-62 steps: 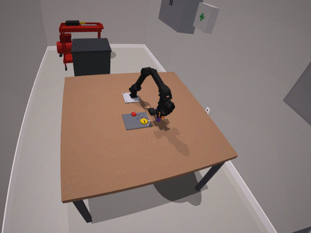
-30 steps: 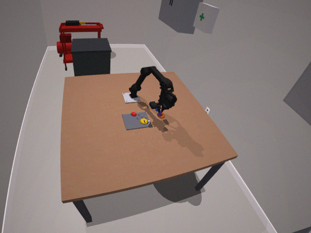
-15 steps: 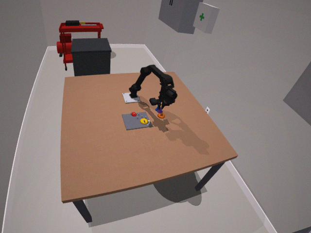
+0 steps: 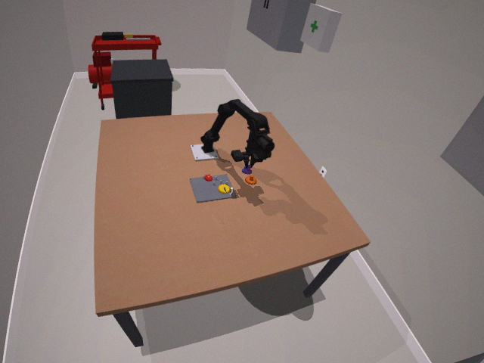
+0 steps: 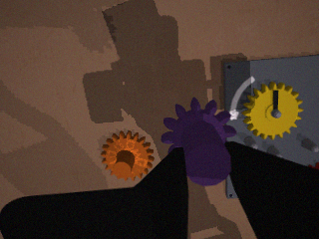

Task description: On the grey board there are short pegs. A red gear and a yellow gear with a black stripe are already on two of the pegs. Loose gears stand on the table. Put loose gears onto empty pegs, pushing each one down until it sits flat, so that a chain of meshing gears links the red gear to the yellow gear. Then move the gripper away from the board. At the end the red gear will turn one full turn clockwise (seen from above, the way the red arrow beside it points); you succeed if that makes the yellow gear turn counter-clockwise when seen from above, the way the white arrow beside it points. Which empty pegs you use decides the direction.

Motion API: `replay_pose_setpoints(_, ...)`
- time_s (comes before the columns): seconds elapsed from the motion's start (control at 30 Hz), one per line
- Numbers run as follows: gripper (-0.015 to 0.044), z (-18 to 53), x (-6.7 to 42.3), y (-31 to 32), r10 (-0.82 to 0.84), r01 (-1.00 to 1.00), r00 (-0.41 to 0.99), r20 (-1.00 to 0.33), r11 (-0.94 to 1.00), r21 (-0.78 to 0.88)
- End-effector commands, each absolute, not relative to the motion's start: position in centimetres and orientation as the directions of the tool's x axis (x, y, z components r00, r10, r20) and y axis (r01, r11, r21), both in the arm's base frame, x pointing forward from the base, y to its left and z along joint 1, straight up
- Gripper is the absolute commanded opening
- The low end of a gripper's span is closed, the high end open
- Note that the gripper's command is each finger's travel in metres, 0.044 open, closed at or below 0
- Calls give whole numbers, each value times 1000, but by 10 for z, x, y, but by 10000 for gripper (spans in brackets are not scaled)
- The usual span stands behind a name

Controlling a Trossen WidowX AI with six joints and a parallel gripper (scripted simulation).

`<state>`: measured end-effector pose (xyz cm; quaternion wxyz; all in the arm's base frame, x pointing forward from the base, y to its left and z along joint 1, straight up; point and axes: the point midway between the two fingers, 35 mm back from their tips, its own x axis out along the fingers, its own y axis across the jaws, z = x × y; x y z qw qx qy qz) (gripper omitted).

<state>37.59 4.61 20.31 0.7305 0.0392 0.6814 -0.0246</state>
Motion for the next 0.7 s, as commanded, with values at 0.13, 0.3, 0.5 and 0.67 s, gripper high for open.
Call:
replay_pose_setpoints(0.13, 0, 199, 371, 36, 14, 88, 69, -998, 996, 20)
replay_pose_setpoints(0.3, 0, 197, 368, 31, 13, 88, 67, -998, 996, 19)
replay_pose_setpoints(0.5, 0, 193, 363, 24, 12, 88, 65, -998, 996, 17)
replay_pose_setpoints(0.67, 0, 190, 360, 18, 11, 88, 63, -998, 996, 16)
